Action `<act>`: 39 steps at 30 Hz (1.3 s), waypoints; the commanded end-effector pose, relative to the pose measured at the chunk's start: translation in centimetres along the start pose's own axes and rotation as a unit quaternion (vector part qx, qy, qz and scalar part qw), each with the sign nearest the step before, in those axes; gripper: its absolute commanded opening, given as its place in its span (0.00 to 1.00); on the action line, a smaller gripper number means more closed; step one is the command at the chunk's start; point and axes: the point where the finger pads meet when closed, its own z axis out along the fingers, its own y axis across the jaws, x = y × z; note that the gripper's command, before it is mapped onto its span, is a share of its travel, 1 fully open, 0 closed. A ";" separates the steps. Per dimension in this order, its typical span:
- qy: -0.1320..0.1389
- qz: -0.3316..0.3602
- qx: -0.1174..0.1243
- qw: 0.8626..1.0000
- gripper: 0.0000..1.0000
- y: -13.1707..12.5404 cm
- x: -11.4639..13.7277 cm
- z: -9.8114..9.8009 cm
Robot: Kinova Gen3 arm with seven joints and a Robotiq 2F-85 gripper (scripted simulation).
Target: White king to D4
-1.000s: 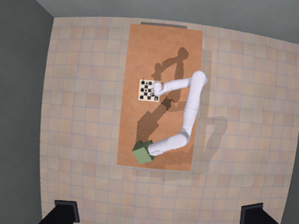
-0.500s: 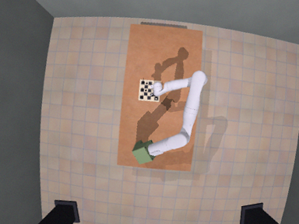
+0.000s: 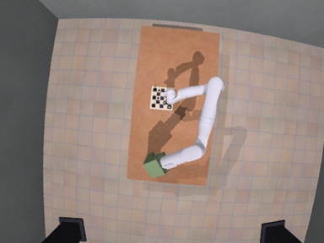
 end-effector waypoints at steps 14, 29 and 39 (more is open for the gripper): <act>0.001 0.000 0.000 1.000 0.00 0.0 0.1 0.0; 0.001 0.000 0.000 1.000 0.00 0.0 0.0 -3.3; 0.001 0.000 0.000 1.000 0.00 0.0 0.0 -8.4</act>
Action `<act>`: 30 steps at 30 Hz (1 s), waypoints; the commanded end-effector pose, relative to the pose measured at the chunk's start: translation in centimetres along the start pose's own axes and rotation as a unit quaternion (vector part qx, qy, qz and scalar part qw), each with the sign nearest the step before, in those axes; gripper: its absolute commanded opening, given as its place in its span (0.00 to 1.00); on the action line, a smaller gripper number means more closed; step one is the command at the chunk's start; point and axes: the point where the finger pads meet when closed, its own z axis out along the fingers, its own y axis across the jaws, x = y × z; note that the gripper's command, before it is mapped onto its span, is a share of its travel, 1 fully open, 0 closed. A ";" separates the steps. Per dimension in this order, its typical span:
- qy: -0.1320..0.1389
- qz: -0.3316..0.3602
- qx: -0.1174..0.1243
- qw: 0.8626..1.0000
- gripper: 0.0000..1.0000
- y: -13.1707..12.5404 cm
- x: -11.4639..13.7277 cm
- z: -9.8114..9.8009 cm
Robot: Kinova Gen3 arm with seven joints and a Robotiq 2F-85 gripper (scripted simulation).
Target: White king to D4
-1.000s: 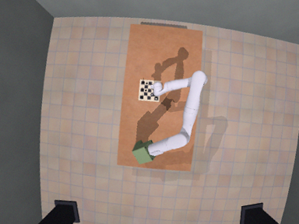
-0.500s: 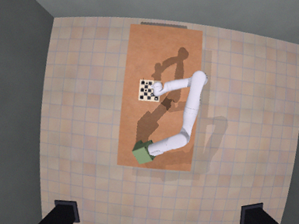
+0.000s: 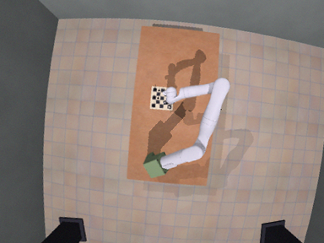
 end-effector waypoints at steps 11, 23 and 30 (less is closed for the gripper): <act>0.012 0.002 0.002 1.000 0.00 0.1 0.8 -3.3; 0.013 0.053 -0.002 0.998 0.00 -1.2 3.7 -3.3; 0.014 0.148 -0.001 0.989 0.00 -4.2 8.8 -3.4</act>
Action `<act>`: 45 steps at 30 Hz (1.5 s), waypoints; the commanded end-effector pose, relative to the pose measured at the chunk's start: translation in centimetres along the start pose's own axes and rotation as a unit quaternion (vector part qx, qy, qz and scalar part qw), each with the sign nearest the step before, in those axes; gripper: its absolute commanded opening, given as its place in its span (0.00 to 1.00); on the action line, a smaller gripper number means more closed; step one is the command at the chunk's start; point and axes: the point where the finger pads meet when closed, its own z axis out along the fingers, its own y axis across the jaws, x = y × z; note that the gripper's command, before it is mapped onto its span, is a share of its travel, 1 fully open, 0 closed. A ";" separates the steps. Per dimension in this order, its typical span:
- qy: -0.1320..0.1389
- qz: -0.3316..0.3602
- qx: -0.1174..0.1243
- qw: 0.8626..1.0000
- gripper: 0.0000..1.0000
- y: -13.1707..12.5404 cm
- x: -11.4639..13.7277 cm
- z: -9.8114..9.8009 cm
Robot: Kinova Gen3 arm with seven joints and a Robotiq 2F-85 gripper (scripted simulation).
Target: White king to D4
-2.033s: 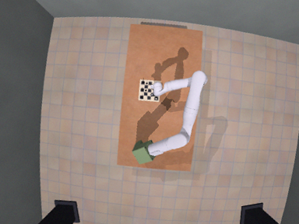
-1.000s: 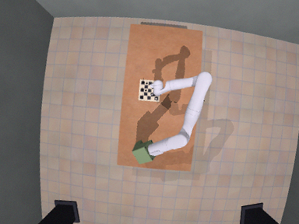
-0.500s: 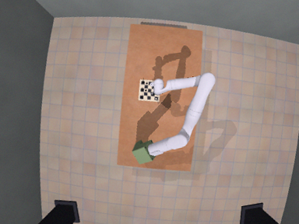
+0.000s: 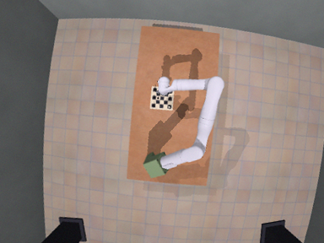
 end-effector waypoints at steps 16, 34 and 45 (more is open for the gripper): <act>-0.005 0.061 0.002 0.998 0.00 -5.0 2.6 0.3; -0.005 0.061 0.002 0.998 0.00 -5.1 2.6 2.5; -0.005 0.061 0.002 0.998 0.00 -5.1 2.6 7.7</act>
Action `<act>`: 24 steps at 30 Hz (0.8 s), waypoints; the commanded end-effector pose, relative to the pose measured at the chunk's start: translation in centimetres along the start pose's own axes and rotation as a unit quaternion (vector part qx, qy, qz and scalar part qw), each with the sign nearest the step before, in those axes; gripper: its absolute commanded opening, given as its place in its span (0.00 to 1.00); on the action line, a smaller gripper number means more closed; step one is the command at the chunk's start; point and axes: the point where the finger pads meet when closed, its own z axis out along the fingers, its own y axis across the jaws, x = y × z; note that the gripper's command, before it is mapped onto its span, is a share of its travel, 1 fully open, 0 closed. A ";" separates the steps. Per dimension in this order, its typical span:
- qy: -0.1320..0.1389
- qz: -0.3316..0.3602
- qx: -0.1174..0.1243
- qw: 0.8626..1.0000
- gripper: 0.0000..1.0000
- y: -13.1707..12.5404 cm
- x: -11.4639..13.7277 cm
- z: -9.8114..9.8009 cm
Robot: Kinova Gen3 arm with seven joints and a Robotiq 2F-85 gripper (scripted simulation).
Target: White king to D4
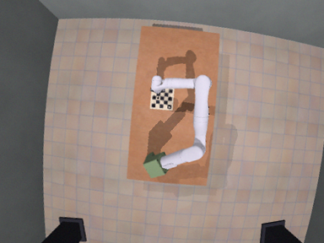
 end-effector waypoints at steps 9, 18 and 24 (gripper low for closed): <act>-0.006 -0.001 -0.004 1.000 0.00 0.1 -0.5 3.2; -0.006 -0.001 -0.004 1.000 0.00 0.1 -0.5 3.4; -0.006 -0.001 -0.004 1.000 0.00 0.1 -0.5 3.4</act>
